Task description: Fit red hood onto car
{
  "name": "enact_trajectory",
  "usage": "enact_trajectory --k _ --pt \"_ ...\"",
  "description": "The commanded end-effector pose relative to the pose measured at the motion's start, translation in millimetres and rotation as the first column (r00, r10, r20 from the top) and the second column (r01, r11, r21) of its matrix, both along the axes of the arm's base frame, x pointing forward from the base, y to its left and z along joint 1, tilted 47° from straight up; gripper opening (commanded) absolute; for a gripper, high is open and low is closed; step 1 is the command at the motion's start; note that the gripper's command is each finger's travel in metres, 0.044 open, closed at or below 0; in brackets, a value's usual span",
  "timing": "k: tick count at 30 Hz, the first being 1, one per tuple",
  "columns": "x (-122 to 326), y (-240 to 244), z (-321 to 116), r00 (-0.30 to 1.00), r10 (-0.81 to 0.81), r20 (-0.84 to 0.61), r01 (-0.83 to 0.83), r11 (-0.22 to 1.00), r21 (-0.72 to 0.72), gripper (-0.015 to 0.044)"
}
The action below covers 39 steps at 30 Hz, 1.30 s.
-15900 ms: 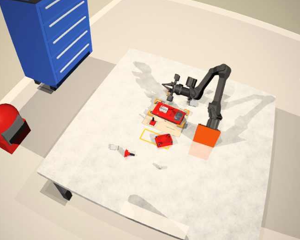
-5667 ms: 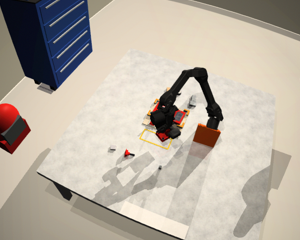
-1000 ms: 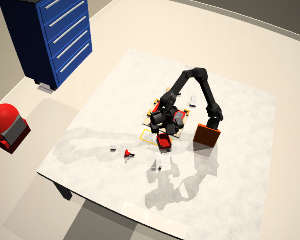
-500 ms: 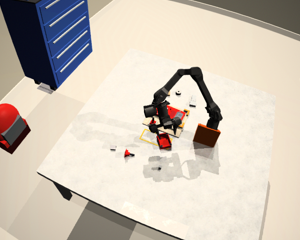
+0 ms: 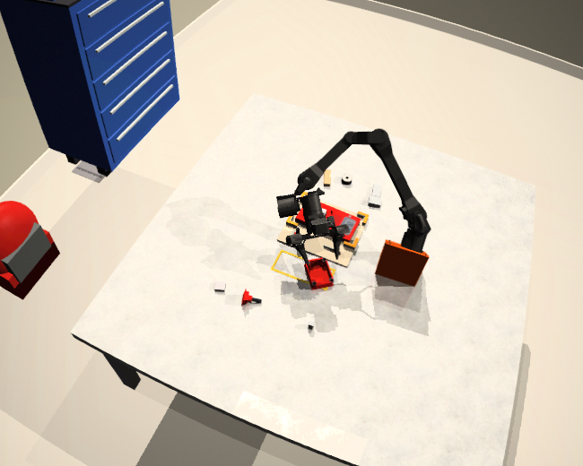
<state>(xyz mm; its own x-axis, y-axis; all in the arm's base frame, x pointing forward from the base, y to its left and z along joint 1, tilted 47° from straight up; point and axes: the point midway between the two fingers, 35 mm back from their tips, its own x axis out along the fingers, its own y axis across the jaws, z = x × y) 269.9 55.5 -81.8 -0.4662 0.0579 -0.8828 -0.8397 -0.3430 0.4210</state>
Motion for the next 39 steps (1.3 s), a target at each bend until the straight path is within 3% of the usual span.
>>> enact_trajectory --k 1,39 --pt "1.3 -0.2 1.8 1.0 -0.001 0.005 0.001 1.0 0.013 0.044" --pt "2.7 -17.6 -12.3 1.0 -0.001 0.012 0.001 1.0 0.013 0.044"
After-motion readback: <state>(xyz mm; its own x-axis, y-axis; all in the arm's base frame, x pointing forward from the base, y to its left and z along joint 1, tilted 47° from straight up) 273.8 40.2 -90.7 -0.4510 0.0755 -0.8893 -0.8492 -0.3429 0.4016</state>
